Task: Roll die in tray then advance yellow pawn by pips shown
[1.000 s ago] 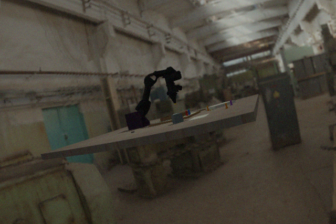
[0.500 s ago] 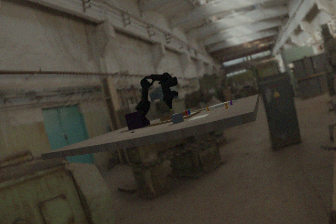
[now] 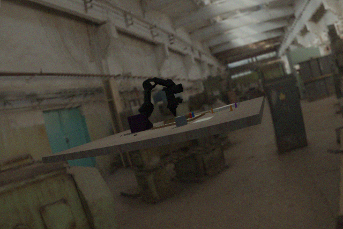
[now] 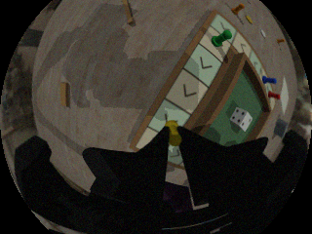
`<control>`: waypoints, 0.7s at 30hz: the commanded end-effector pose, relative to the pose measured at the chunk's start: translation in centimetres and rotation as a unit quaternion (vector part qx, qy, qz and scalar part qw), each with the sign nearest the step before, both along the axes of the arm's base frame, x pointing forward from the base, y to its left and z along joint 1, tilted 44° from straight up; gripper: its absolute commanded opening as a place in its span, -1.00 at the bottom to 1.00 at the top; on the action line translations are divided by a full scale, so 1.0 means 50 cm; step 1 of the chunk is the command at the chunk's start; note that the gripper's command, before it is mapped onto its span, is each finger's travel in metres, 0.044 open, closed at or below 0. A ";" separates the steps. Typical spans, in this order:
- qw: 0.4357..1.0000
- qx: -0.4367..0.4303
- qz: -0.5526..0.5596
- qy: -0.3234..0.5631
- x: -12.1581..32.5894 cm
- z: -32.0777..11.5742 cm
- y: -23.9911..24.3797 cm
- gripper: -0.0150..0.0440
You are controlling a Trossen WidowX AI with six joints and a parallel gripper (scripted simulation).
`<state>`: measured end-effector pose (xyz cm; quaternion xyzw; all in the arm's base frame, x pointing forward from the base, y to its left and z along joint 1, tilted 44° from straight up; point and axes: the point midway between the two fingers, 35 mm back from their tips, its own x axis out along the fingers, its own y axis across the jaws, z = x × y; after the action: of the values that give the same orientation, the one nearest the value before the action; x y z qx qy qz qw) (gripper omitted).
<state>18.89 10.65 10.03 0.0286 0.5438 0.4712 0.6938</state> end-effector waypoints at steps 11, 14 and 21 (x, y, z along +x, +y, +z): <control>1.000 0.002 -0.002 0.002 -0.003 -0.026 0.024 -0.49; 1.000 0.001 -0.001 -0.003 0.001 -0.022 0.022 -0.40; 1.000 0.001 -0.001 -0.003 0.001 -0.022 0.022 0.22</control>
<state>18.90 11.79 8.90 0.0295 0.5423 0.4705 0.6955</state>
